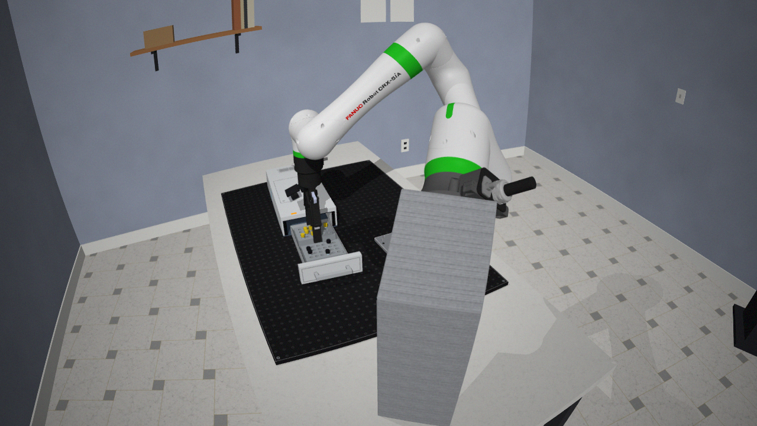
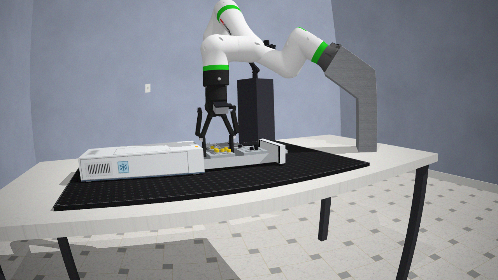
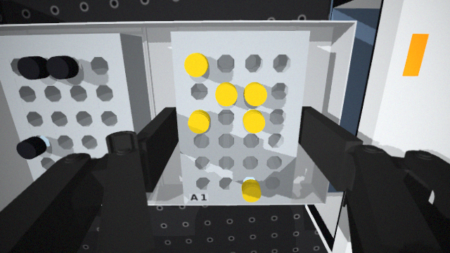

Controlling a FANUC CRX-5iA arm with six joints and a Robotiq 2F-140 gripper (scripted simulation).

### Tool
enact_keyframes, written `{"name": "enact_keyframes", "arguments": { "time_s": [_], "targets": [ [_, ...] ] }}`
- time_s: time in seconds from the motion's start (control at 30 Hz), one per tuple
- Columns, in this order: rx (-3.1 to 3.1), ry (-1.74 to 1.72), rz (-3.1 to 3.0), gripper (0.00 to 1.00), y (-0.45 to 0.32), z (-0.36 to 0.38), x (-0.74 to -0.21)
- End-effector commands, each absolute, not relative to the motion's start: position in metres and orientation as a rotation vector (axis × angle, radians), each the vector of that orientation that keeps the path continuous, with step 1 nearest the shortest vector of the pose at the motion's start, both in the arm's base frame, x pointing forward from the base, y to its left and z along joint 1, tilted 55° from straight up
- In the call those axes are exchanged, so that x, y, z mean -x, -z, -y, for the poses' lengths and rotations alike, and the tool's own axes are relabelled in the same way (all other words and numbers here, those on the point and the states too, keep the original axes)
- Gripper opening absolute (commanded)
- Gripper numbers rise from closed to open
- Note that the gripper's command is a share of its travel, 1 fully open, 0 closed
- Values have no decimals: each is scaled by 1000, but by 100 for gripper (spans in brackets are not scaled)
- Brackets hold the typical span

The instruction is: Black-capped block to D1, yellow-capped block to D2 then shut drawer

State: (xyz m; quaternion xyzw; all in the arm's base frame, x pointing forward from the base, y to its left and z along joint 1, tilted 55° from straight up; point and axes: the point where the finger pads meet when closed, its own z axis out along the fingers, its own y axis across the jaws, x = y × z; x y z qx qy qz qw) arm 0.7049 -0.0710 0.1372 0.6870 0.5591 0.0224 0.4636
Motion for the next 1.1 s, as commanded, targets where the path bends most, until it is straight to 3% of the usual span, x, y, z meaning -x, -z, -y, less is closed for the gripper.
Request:
{"name": "enact_keyframes", "arguments": {
  "time_s": [0.0,1.07],
  "targets": [
    [-1687,-57,-1374,66,-138,70,-705],
    [-1687,-57,-1374,24,-138,70,-705]
  ]
}}
